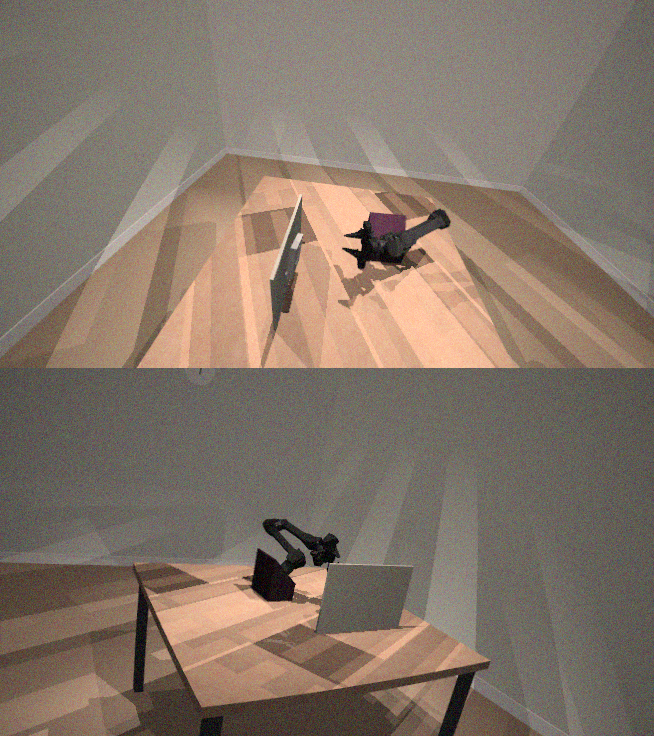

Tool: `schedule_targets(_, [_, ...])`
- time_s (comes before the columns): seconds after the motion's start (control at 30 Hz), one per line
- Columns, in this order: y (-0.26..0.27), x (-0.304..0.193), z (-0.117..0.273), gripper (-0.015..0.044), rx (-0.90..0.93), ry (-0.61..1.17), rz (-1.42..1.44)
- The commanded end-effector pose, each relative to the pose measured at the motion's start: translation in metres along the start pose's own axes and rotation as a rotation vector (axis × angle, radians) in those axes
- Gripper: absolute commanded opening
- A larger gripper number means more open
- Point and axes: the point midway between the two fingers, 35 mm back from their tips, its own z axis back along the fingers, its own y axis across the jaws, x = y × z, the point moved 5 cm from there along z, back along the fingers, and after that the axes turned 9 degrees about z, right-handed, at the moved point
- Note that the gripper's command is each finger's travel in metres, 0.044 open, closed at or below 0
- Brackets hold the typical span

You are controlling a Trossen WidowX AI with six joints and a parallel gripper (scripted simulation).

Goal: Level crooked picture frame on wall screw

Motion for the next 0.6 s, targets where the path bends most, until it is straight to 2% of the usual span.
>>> schedule_targets(0.0, [0.001,0.0,0.0,0.026,0.005,0.001,-0.006])
schedule_targets(0.57, [-0.039,0.002,-0.062,0.026,0.005,0.003,-0.006])
